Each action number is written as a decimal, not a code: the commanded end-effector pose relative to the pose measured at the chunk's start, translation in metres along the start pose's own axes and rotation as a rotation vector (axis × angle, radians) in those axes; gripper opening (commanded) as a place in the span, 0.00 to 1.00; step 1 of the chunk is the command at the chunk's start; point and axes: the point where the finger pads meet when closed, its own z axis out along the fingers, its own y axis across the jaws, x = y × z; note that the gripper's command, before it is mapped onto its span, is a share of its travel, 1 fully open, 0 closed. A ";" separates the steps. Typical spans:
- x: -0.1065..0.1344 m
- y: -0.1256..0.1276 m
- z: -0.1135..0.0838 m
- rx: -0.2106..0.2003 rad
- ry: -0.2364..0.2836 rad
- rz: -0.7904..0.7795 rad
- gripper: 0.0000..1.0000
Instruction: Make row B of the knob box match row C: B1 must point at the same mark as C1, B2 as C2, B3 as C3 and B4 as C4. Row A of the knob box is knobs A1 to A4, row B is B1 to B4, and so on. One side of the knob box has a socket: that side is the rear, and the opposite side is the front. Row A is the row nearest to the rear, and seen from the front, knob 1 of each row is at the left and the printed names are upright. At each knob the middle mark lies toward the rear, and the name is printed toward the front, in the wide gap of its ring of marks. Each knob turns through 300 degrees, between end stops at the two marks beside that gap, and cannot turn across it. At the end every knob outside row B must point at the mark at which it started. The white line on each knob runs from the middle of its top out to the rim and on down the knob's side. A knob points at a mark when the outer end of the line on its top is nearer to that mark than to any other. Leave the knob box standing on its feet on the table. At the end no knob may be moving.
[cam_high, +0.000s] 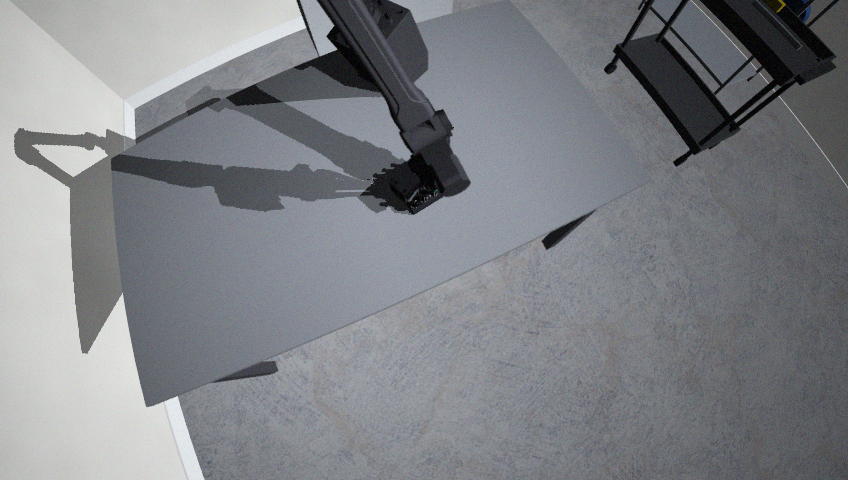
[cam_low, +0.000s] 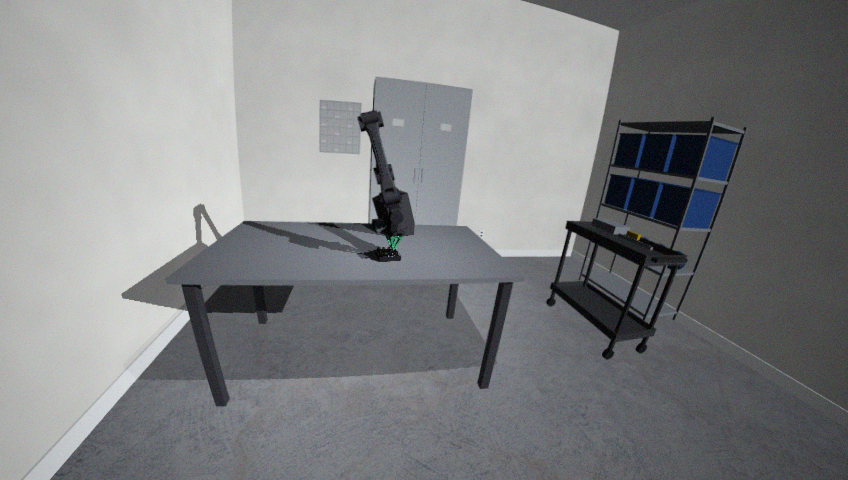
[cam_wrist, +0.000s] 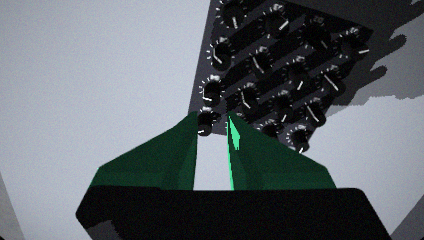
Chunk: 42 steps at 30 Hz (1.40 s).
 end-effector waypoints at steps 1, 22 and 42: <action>-0.012 0.014 0.007 -0.025 -0.012 0.009 0.19; -0.012 0.013 0.017 -0.024 -0.012 0.009 0.19; -0.012 0.013 0.017 -0.024 -0.012 0.009 0.19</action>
